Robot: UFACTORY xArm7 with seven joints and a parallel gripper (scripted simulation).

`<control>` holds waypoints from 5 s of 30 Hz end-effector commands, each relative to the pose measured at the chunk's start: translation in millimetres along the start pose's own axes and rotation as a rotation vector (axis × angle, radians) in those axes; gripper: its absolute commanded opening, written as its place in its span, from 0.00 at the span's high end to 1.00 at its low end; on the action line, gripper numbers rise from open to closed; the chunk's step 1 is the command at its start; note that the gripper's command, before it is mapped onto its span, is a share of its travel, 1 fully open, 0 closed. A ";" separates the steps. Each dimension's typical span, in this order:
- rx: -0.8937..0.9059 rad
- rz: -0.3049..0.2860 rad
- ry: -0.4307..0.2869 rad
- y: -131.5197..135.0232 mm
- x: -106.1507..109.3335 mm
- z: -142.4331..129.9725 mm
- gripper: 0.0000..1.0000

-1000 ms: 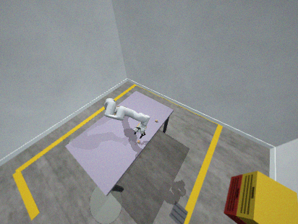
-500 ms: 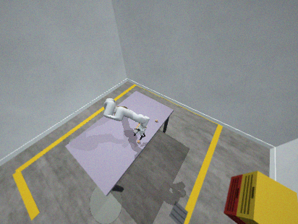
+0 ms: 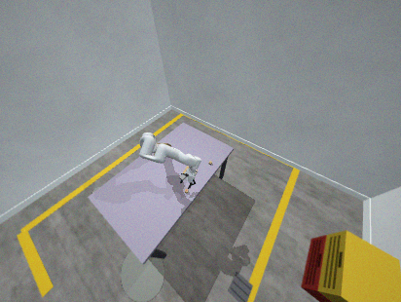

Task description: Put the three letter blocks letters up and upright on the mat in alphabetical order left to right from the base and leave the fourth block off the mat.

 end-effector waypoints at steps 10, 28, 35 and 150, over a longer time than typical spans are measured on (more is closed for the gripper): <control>-0.002 0.002 -0.002 -1.1 1.3 0.1 0.00; -0.002 0.002 -0.002 -1.1 1.3 0.1 0.00; -0.107 -0.064 -0.087 4.5 -4.3 -0.7 0.00; 0.509 0.027 -0.822 2.8 -29.7 -19.5 0.00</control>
Point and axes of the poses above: the point where the finger pads meet when closed, its own x axis back along the fingers, its own y axis across the jaws, z = x × y, the point moved 1 cm from there along x, back along the fingers, and after that the axes turned 14 degrees about -x, right-handed, at the moved point
